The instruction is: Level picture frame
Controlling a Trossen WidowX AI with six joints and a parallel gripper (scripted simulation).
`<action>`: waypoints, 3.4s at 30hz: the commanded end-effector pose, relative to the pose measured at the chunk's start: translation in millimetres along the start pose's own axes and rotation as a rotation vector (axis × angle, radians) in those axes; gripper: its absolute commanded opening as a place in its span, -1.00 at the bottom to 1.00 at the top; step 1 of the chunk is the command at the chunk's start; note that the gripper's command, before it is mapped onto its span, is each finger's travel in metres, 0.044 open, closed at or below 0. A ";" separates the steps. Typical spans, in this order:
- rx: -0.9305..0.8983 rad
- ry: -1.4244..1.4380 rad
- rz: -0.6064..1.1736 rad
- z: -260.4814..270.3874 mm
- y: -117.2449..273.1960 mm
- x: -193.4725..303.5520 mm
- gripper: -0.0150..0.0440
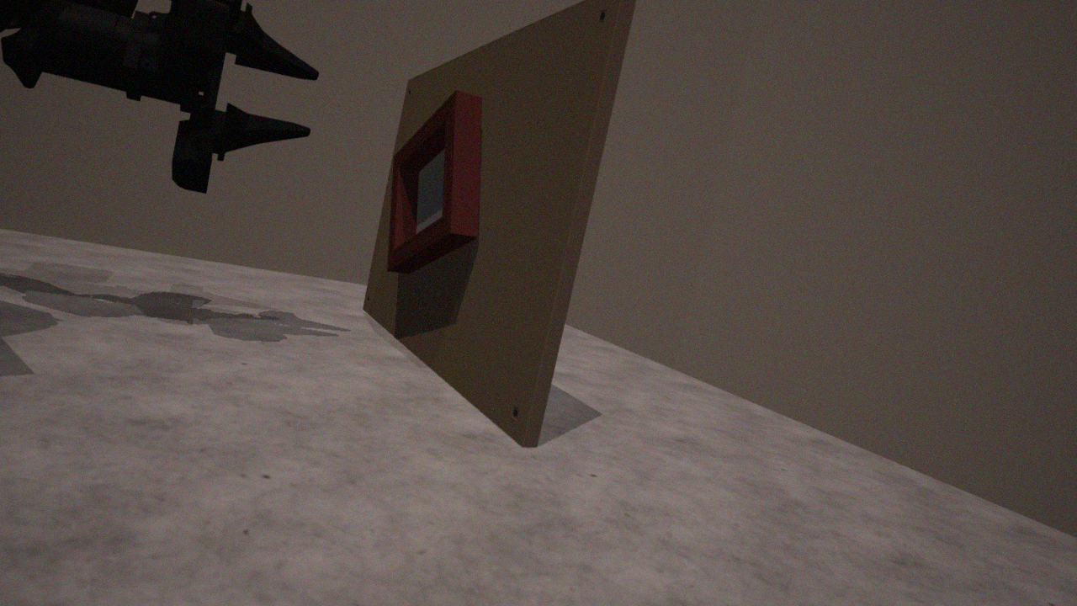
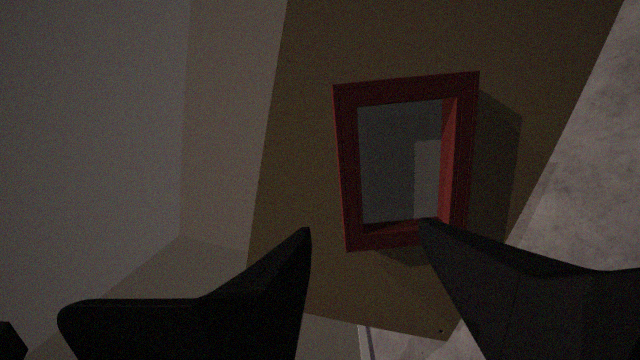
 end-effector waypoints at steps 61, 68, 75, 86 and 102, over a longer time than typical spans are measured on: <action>-0.001 -0.001 0.004 -1.3 -120.0 -0.1 0.39; -0.001 -0.001 0.004 -1.3 -120.0 -0.1 0.39; -0.001 -0.001 0.004 -1.3 -120.0 -0.1 0.39; -0.001 -0.001 0.004 -1.3 -120.0 -0.1 0.39; -0.001 -0.001 0.004 -1.0 -120.2 0.3 0.21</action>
Point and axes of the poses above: the point midway between the two fingers, 35 mm back from their tips, its own y axis back along the fingers, its own z axis across the jaws, x = y × z, the point moved 6 cm from there along y, back along the fingers, and after that the axes turned 7 degrees about y, right-handed, at the moved point
